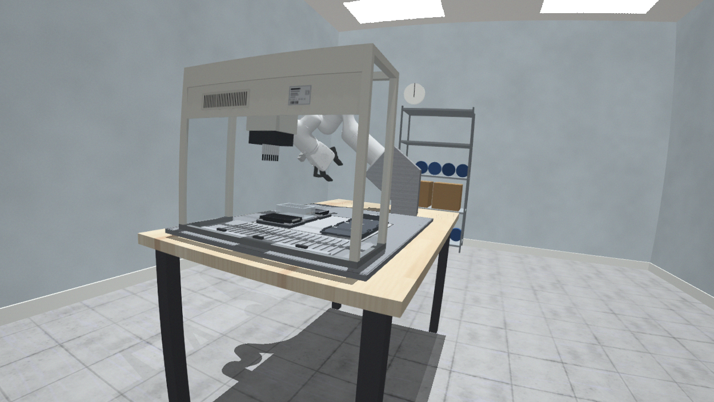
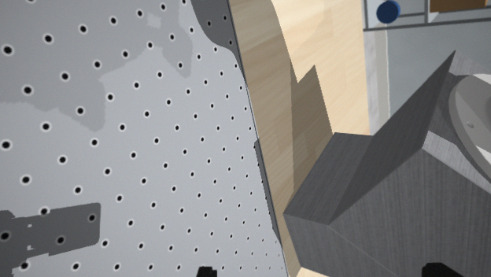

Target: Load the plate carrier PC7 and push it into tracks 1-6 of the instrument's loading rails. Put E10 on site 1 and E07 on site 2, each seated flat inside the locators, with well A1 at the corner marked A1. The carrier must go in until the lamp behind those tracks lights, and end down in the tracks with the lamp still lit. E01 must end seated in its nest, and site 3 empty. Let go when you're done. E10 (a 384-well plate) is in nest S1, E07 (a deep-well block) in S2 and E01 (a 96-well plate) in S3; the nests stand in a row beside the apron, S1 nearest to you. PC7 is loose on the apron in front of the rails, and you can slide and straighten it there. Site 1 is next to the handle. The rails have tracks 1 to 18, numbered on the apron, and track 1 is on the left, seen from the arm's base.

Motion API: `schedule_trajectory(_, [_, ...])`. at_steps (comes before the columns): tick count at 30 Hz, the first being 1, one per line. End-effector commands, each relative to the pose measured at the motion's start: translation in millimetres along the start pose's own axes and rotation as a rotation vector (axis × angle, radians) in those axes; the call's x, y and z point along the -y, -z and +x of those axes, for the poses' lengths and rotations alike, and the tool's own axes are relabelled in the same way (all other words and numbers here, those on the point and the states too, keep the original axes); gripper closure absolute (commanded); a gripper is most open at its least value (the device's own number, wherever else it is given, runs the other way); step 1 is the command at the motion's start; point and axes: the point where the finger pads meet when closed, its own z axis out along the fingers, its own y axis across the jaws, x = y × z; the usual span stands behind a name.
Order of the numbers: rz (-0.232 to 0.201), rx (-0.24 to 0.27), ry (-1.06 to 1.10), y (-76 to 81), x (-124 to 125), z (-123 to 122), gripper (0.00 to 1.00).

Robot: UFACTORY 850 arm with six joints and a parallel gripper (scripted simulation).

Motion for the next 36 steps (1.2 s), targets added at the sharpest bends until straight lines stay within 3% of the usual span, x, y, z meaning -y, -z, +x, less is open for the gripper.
schedule_trajectory(1, [0.057,-0.03,0.032,6.8,14.8,-1.2,0.0])
schedule_trajectory(4, [0.132,-0.065,0.073,14.0,27.8,-3.3,0.0])
schedule_trajectory(6, [0.132,-0.065,0.073,16.6,32.6,-4.0,0.0])
schedule_trajectory(9, [0.208,-0.099,0.113,24.7,45.0,-6.9,0.0])
schedule_trajectory(13, [0.208,-0.099,0.113,28.2,50.5,-8.1,0.0])
schedule_trajectory(16, [0.286,-0.131,0.152,36.9,62.2,-11.7,0.0])
schedule_trajectory(19, [0.286,-0.131,0.152,41.4,68.2,-13.5,0.0])
schedule_trajectory(22, [0.365,-0.162,0.189,50.8,79.1,-17.8,0.0])
schedule_trajectory(25, [0.365,-0.162,0.189,56.2,85.4,-20.3,0.0])
schedule_trajectory(28, [0.446,-0.191,0.226,66.2,95.5,-25.3,0.0])
schedule_trajectory(32, [0.447,-0.191,0.226,72.7,102.1,-28.5,0.0])
schedule_trajectory(35, [0.529,-0.218,0.261,83.3,111.2,-34.1,0.0])
schedule_trajectory(36, [0.529,-0.218,0.261,86.8,114.2,-36.0,0.0])
